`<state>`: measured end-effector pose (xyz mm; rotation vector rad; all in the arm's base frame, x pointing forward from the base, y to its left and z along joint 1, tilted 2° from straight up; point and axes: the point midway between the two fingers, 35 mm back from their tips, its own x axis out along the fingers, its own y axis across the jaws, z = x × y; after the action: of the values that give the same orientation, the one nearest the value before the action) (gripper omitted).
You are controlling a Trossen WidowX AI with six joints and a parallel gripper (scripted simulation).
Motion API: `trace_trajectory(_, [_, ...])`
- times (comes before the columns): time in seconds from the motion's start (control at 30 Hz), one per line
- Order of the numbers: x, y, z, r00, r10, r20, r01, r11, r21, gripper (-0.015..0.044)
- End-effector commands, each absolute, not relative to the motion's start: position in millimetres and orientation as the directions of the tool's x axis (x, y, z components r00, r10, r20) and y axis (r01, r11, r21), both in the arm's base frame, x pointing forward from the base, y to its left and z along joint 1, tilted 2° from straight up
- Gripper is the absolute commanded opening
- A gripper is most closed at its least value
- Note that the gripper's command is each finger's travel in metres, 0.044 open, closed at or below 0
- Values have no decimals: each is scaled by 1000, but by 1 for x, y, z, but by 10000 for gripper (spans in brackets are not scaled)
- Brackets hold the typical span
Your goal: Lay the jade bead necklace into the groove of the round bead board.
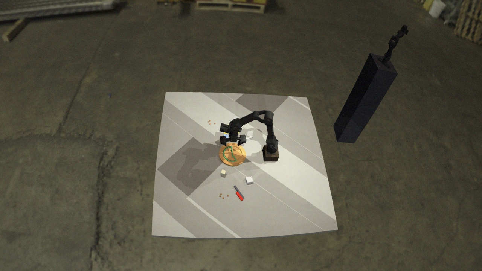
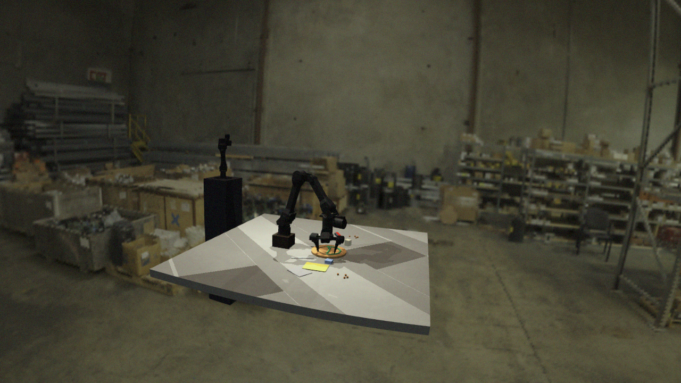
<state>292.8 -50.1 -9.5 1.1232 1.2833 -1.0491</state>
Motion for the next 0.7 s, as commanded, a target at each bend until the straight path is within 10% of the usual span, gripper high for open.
trace_trajectory(0.0, [293, -50, -9, 28, 35, -999, 985, 167, 33, 440])
trace_trajectory(0.17, [293, -50, -9, 28, 35, -999, 985, 167, 33, 440])
trace_trajectory(0.4, [293, -41, 23, 28, 36, -999, 785, 618, 44, 256])
trace_trajectory(0.67, [293, -41, 23, 28, 36, -999, 775, 631, 44, 120])
